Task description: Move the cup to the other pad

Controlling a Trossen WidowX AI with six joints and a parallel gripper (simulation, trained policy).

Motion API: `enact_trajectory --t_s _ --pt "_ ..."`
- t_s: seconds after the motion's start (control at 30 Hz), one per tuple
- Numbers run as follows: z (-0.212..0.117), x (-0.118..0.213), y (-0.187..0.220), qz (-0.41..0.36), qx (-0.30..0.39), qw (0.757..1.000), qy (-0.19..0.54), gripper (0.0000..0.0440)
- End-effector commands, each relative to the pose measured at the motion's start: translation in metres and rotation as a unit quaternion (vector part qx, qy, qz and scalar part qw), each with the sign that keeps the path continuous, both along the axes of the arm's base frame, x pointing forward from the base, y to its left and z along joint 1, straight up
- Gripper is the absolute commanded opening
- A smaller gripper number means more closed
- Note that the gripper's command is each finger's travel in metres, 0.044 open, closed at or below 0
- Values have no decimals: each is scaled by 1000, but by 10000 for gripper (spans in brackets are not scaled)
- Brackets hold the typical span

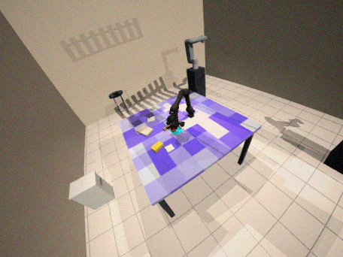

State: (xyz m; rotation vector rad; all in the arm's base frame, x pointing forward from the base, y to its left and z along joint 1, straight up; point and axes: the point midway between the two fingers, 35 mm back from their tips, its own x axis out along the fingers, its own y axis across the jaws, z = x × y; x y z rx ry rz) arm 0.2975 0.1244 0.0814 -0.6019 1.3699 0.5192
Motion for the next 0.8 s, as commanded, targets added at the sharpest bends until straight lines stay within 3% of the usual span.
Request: enact_trajectory --t_s 0.0,0.37,0.5,0.77 --pt "-10 -5 1 -4 -4 1000 2 0" --pt "-25 -10 1 -9 0 1000 -8 55" --pt "-18 -5 4 -13 15 1000 -24 131" --pt "-4 -10 4 -8 37 999 -39 155"
